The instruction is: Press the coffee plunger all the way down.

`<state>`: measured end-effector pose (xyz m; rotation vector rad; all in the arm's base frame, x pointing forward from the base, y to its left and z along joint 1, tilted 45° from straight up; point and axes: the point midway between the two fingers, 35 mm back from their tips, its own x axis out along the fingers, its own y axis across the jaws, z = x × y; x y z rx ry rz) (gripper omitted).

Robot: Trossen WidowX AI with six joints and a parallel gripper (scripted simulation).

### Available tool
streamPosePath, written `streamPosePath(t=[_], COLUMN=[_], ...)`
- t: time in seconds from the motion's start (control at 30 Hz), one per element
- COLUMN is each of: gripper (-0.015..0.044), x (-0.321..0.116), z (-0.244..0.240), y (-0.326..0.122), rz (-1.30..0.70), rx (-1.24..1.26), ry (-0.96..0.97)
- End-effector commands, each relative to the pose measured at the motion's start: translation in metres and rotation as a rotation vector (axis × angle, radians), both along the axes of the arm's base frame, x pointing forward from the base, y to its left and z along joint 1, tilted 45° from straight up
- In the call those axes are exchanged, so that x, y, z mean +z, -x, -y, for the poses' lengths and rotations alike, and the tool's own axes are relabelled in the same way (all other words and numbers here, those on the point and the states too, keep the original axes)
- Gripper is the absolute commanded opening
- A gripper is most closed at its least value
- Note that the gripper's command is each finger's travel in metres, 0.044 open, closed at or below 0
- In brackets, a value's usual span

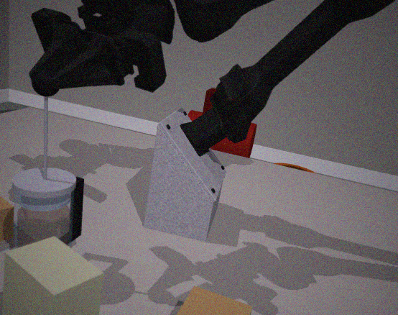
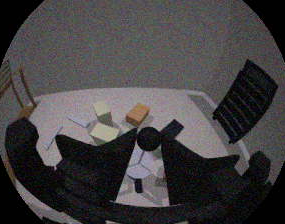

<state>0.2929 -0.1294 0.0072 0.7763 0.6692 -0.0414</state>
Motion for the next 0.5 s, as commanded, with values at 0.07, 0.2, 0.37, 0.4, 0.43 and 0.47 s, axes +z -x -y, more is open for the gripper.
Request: streamPosePath(t=[0.07,0.2,0.37,0.4,0.43,0.47], gripper=[0.0119,0.0119,0.0119,0.0119,0.0119,0.0119], x=[-0.02,-0.025,-0.032,-0.033,-0.034,-0.036], z=[-0.014,-0.018,-0.024,-0.025,-0.026,-0.027], y=[0.005,0.004,0.004,0.004,0.003,0.003], rz=[-0.04,-0.04,-0.04,-0.04,-0.04,-0.04], rx=[0.007,0.007,0.007,0.007,0.007,0.007], ry=[-0.024,-0.024,-0.024,-0.024,-0.024,-0.024])
